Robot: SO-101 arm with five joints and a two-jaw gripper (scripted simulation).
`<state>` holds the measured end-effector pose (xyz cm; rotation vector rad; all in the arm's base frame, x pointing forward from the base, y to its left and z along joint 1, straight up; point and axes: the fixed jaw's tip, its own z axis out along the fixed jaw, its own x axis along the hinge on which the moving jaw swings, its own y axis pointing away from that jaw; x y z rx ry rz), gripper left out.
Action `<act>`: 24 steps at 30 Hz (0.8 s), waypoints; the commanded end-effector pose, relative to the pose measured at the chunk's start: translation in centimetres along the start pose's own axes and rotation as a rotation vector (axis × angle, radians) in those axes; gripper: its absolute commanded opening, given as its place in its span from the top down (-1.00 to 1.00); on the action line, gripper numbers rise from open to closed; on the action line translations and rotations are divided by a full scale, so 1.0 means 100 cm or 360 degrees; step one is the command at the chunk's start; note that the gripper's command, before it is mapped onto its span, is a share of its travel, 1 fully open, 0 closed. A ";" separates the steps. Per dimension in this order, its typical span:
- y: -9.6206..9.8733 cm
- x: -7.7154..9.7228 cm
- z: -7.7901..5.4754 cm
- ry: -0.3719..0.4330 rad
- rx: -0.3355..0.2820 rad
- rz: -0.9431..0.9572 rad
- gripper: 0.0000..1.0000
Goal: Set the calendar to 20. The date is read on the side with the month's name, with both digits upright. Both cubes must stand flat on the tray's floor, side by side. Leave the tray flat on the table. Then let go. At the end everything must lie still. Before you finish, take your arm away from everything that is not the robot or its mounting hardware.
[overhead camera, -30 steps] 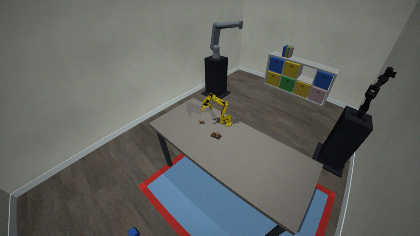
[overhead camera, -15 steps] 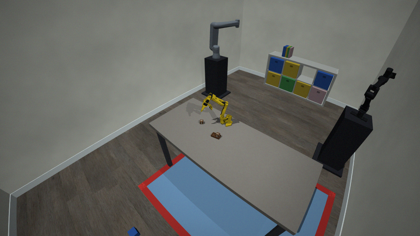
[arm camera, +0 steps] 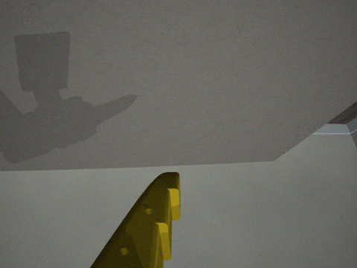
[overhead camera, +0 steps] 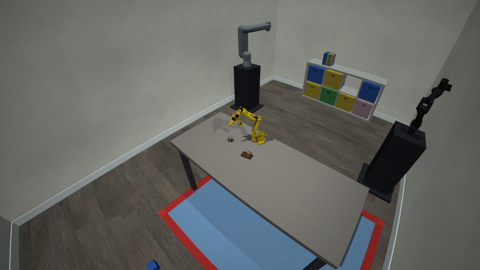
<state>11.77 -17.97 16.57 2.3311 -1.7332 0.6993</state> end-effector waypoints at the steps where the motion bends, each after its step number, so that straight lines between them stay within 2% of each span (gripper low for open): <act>1: -0.001 0.002 -0.005 0.0080 0.0036 0.0222 0.30; 3: -0.001 0.002 -0.005 0.0080 0.0036 0.0222 0.30; 18: -0.004 -0.007 0.003 0.0045 0.0054 0.1131 0.30; 20: -0.004 -0.007 0.003 0.0045 0.0054 0.1131 0.30; 24: -0.005 -0.009 0.005 0.0037 0.0056 0.1349 0.30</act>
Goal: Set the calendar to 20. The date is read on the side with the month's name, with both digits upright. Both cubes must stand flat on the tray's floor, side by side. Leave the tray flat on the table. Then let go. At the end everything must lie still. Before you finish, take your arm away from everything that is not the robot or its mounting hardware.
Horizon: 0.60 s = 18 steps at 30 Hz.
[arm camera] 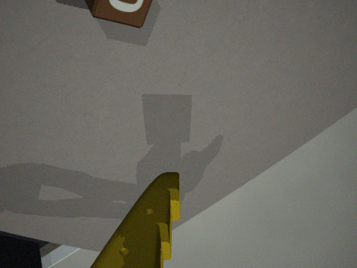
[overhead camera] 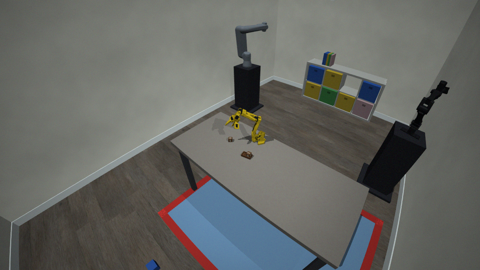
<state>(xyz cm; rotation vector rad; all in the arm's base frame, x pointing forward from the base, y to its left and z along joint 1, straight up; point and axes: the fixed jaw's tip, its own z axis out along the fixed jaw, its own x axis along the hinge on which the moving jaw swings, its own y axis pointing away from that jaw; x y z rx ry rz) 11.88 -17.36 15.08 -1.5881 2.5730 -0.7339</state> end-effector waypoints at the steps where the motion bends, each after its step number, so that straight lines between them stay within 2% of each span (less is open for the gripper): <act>1: -0.005 -0.002 -0.005 0.0026 0.0090 0.0194 0.30; 10: -0.004 -0.005 -0.002 0.0010 0.0086 0.0545 0.30; 18: -0.004 -0.007 -0.001 0.0005 0.0084 0.0668 0.30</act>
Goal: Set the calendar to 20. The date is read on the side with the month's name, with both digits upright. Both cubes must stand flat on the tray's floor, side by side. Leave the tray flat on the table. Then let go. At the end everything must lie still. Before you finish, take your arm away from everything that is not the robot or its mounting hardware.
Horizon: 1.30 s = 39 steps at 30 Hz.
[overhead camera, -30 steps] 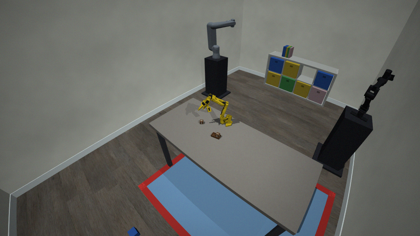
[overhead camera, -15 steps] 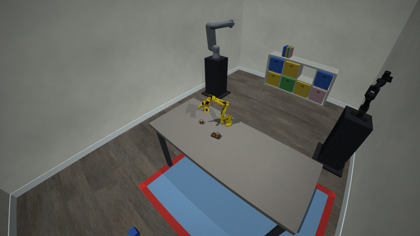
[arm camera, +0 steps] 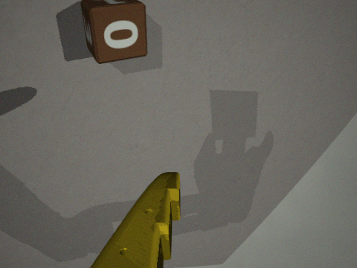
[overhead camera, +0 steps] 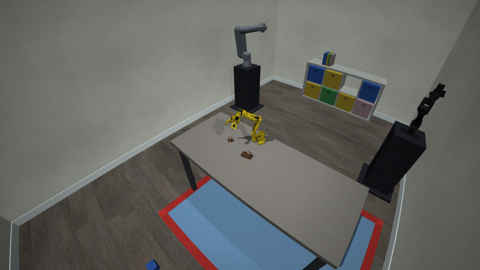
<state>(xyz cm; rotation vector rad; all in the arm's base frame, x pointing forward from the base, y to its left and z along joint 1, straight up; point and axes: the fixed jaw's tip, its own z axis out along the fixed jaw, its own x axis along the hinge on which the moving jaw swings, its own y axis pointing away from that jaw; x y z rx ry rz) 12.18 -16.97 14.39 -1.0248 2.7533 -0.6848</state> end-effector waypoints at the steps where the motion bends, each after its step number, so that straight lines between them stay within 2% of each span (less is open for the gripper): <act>1: -0.005 -0.003 -0.006 -0.0006 0.0087 0.0053 0.30; 14: -0.005 -0.003 -0.005 -0.0007 0.0084 0.0088 0.30; 18: -0.003 -0.003 -0.001 -0.0009 0.0040 0.0088 0.30; 22: 0.002 -0.003 0.012 -0.0015 -0.0081 0.0088 0.30; 27: 0.014 -0.005 0.036 -0.0026 -0.0312 0.0087 0.30; 29: 0.014 -0.005 0.036 -0.0026 -0.0312 0.0087 0.30; 35: 0.032 -0.006 0.061 -0.0038 -0.0580 0.0085 0.30; 39: 0.040 -0.007 0.069 -0.0042 -0.0681 0.0084 0.30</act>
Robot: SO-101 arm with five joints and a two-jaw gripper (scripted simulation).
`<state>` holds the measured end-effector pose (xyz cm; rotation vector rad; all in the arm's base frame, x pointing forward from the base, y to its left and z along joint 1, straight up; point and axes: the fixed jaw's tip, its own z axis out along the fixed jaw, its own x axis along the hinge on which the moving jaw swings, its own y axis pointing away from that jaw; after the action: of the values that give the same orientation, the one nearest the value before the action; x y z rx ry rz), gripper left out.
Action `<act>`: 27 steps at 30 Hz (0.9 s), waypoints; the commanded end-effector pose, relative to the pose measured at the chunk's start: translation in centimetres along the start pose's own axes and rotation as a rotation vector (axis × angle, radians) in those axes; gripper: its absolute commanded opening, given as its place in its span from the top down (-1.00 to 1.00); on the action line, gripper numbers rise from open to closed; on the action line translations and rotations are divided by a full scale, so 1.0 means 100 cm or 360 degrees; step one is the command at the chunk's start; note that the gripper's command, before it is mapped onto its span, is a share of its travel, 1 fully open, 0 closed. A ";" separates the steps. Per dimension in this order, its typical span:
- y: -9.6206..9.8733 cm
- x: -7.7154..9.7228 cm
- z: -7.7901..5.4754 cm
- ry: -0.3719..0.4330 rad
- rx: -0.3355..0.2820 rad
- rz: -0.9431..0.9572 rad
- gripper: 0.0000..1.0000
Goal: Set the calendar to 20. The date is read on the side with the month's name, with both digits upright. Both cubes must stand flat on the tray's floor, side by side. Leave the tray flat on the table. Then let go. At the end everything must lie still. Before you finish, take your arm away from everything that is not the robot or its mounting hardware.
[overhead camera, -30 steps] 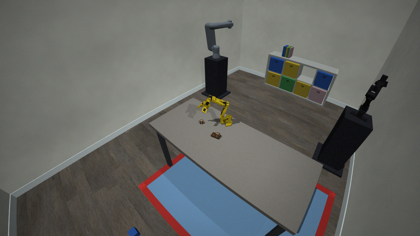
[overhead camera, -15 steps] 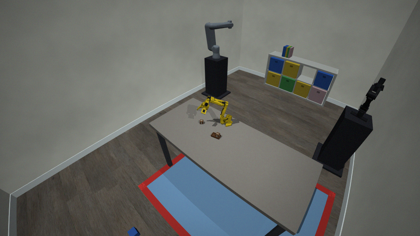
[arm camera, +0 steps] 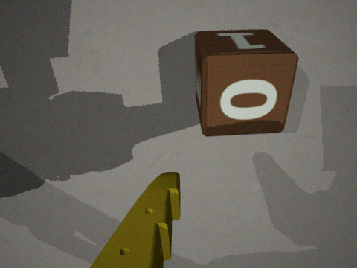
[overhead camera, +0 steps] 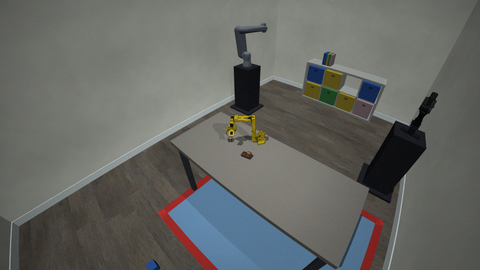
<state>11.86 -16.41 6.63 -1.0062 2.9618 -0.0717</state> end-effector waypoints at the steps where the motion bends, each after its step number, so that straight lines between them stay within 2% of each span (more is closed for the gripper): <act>1: -0.002 -0.003 0.004 -0.0003 -0.0016 -0.0006 0.30; 7: -0.001 -0.003 0.005 -0.0004 -0.0031 -0.0006 0.30; 8: -0.002 -0.007 0.005 -0.0005 -0.0025 -0.0021 0.30; 27: -0.002 -0.007 0.005 -0.0005 -0.0025 -0.0021 0.30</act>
<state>12.03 -15.86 5.59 -1.0251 2.9753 0.0189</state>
